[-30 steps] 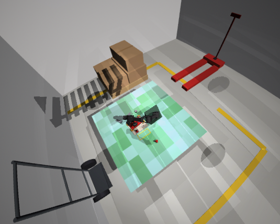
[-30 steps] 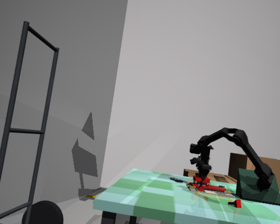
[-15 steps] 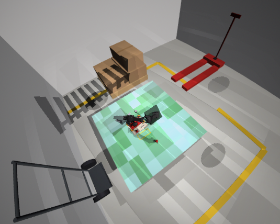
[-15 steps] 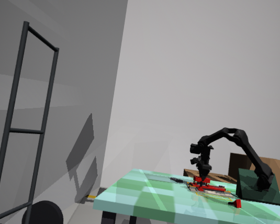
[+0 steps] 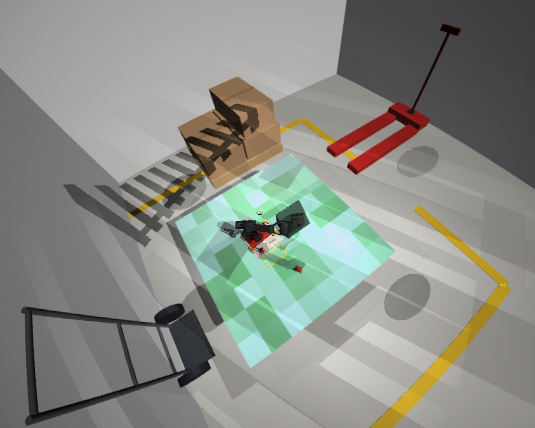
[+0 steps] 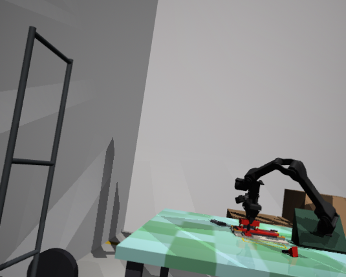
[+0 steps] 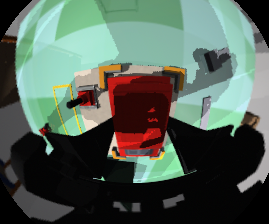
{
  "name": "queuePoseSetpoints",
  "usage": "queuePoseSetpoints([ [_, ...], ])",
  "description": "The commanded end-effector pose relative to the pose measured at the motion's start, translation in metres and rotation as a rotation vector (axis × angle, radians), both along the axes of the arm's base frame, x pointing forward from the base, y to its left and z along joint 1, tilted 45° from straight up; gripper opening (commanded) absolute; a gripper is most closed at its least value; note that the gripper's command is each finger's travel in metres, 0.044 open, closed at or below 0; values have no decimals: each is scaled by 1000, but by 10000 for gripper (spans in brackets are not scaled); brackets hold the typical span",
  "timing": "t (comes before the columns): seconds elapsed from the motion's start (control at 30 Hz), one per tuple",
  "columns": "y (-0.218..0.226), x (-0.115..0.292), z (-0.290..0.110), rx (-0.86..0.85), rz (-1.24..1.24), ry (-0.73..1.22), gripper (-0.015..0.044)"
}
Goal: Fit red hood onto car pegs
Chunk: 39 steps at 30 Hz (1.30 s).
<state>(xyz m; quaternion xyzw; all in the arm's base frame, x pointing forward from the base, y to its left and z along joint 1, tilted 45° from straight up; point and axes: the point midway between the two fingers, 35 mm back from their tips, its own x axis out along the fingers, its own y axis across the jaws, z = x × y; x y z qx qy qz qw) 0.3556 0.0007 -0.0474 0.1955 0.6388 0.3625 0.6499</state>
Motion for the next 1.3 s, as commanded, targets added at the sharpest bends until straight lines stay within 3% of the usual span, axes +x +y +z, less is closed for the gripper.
queuePoseSetpoints([
  [0.0, 1, 0, -1, 0, -2, 1, 0],
  [1.27, 12, -2, -12, 1, -2, 1, 0],
])
